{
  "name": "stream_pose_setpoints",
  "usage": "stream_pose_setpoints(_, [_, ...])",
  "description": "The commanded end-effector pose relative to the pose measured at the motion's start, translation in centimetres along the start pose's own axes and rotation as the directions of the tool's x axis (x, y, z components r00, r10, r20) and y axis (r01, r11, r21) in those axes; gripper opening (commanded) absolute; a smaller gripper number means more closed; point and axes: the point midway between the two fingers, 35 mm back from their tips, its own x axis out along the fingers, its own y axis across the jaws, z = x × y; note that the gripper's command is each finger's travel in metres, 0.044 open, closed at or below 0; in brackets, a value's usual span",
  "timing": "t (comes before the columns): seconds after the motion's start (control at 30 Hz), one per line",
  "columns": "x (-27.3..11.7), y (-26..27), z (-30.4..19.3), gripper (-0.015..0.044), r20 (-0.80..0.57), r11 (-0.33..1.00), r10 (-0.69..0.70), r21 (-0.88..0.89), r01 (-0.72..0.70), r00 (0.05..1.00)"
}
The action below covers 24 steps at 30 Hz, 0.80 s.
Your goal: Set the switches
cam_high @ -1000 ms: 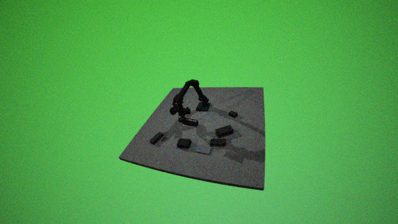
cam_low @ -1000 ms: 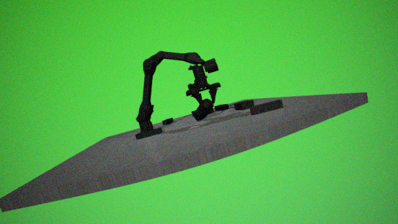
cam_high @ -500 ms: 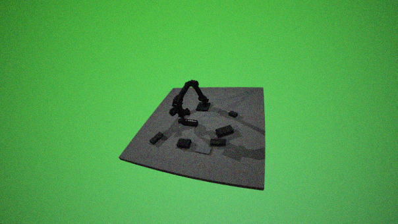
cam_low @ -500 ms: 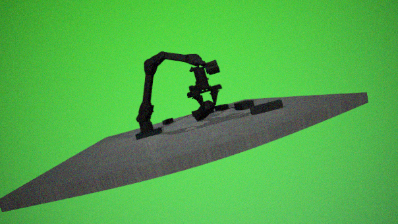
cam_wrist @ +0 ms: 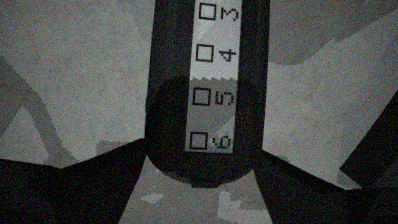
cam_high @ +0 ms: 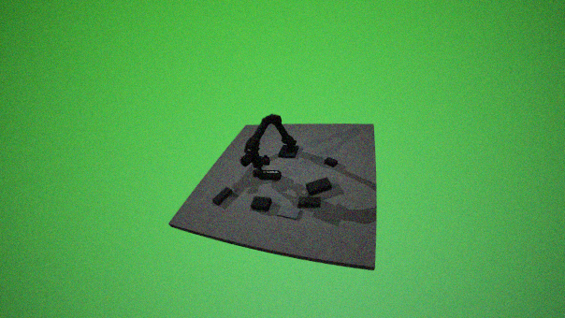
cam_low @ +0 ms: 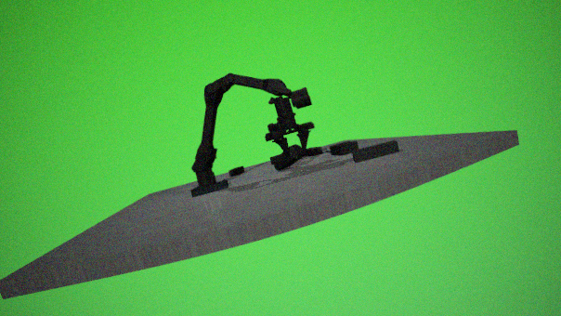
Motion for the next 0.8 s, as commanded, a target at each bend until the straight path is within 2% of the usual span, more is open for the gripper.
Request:
stream_pose_setpoints(0.0, [0.8, 0.2, 0.4, 0.0338, 0.018, 1.000, 0.013, -0.005, -0.013, 1.000])
stream_pose_setpoints(0.77, [2.5, 0.3, 0.5, 0.0338, 0.018, 1.000, 0.013, -0.005, -0.012, 1.000])
